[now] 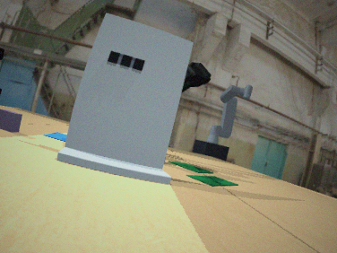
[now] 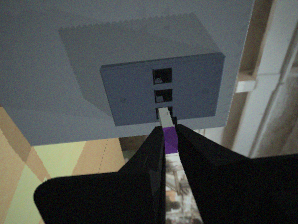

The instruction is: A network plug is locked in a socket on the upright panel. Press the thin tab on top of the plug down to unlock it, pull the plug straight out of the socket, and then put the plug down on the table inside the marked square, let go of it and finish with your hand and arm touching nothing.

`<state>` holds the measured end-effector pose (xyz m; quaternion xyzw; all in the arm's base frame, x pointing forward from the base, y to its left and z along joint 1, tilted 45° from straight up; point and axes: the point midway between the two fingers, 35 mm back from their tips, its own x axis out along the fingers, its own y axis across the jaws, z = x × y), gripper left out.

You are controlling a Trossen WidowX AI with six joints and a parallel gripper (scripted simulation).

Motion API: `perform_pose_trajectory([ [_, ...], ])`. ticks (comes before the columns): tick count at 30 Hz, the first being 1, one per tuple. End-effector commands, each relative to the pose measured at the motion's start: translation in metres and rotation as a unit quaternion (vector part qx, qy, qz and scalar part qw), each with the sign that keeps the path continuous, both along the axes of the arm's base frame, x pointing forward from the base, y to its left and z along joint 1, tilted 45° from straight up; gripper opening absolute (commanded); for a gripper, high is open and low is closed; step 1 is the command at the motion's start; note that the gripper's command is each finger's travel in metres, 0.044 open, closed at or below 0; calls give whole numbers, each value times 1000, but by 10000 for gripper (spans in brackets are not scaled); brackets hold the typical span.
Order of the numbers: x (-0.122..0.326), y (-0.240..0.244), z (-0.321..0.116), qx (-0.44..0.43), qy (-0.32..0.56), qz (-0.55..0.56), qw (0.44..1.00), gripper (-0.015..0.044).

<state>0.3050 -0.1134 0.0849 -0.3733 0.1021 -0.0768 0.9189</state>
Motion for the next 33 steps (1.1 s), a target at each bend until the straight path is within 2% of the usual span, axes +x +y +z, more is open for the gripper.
perform_pose_trajectory([
  [1, -4, 0, 0, -3, 0, 0, 1000, 0],
  [33, -21, -34, 36, -4, 1, 0, 1000, 0],
])
